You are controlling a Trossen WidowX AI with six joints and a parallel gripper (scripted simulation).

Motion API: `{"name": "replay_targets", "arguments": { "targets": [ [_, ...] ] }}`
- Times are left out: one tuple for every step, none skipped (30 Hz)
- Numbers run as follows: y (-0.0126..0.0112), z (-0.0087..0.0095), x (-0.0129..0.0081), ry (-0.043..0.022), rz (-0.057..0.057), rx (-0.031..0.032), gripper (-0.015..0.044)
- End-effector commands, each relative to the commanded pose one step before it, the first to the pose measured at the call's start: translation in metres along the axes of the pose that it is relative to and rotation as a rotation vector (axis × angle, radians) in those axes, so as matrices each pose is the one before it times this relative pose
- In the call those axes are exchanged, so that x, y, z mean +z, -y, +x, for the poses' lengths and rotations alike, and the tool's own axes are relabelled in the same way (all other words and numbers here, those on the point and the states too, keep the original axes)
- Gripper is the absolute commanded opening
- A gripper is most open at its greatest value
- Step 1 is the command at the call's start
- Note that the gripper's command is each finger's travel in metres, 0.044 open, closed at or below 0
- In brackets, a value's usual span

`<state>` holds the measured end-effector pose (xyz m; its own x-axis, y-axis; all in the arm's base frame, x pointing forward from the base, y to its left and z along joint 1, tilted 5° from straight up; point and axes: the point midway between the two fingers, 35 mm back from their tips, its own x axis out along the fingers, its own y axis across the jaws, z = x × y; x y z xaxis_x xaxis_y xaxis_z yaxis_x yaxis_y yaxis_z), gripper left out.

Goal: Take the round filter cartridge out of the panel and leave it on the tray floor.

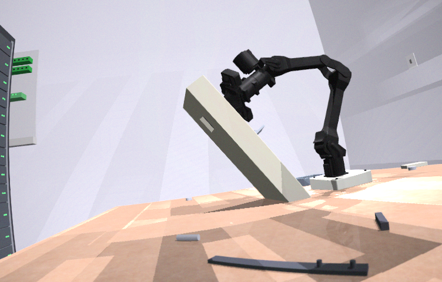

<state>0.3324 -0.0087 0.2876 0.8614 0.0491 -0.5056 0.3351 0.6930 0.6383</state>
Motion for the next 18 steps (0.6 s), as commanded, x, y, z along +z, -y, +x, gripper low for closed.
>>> {"name": "replay_targets", "arguments": {
  "targets": [
    [0.00005,0.00666,-0.00062,-0.00835,0.1368,0.00069,0.0000],
    [0.00000,0.00002,0.00000,0.00000,0.0349,0.00000,0.0000],
    [0.00000,0.00002,0.00000,0.00000,0.0349,0.00000,0.0000],
    [0.00000,0.00002,0.00000,0.00000,0.0349,0.00000,0.0000],
    [0.00000,0.00002,0.00000,0.00000,0.0349,0.00000,0.0000],
    [0.00000,0.00002,0.00000,0.00000,0.0349,0.00000,0.0000],
    [0.00000,0.00002,0.00000,0.00000,0.0349,0.00000,0.0000],
    [0.00000,0.00002,0.00000,0.00000,0.0349,0.00000,0.0000],
    [0.00000,0.00002,0.00000,0.00000,0.0349,0.00000,0.0000],
    [0.00000,0.00002,0.00000,0.00000,0.0349,0.00000,0.0000],
    [0.00000,0.00002,0.00000,0.00000,0.0349,0.00000,0.0000],
    [0.00000,0.00002,0.00000,0.00000,0.0349,0.00000,0.0000],
    [0.00000,0.00002,0.00000,0.00000,0.0349,0.00000,0.0000],
    [0.00000,0.00002,0.00000,0.00000,0.0349,0.00000,0.0000],
    [0.00000,0.00002,0.00000,0.00000,0.0349,0.00000,0.0000],
    [0.00000,0.00003,0.00000,0.00000,0.0301,0.00000,0.0000],
    [0.00000,0.00003,0.00000,0.00000,0.0301,0.00000,0.0000],
    [0.00000,0.00006,0.00000,0.00000,-0.0056,0.00001,0.0000]
  ]
}}
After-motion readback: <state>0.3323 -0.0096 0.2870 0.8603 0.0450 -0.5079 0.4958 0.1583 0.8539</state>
